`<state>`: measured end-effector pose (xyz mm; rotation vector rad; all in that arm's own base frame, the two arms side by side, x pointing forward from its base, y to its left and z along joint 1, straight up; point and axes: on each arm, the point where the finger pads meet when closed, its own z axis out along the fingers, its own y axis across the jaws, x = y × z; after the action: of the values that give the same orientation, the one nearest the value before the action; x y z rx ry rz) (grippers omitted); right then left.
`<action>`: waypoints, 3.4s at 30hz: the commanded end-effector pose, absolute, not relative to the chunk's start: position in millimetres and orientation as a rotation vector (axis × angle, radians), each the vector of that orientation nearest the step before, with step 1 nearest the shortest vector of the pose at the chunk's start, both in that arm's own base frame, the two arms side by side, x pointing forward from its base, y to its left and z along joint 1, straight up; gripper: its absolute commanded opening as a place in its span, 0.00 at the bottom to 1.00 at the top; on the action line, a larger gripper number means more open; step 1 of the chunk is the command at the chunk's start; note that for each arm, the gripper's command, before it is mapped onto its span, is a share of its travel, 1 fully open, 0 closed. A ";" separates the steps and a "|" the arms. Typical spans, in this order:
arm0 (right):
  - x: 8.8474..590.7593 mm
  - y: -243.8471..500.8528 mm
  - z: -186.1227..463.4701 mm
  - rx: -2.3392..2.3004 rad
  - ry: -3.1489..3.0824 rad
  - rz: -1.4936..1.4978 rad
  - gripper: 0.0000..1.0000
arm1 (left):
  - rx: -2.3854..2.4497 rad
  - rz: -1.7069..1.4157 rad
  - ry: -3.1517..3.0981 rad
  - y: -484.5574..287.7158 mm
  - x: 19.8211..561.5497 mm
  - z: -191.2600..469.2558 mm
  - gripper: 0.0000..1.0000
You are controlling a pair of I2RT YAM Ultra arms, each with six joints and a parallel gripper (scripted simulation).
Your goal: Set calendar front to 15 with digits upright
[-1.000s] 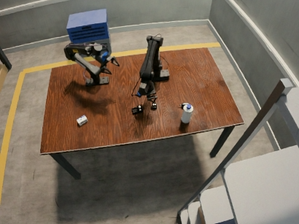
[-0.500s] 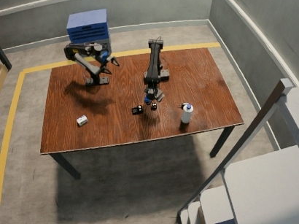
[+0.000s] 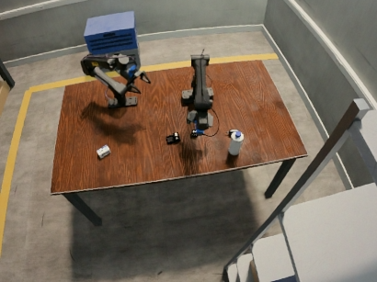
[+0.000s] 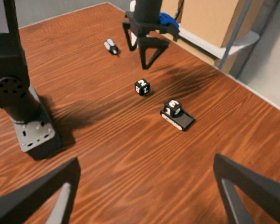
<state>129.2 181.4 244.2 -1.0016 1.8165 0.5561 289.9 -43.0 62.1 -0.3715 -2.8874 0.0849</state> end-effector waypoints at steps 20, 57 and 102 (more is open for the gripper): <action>126.3 178.0 251.8 -0.996 1.801 0.566 1.00 | 0.941 0.236 -2.600 -10.5 318.1 74.9 1.00; 126.3 178.0 251.8 -0.996 1.801 0.566 1.00 | -0.289 0.564 -2.946 -105.1 332.2 66.0 0.55; 126.3 178.0 251.8 -0.996 1.801 0.566 1.00 | -2.054 -0.003 -2.396 -178.6 295.4 30.9 0.55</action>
<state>129.2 181.4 244.2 -1.0016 1.8166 0.5561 292.1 -175.9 19.7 -2.0062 -2.3754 0.0219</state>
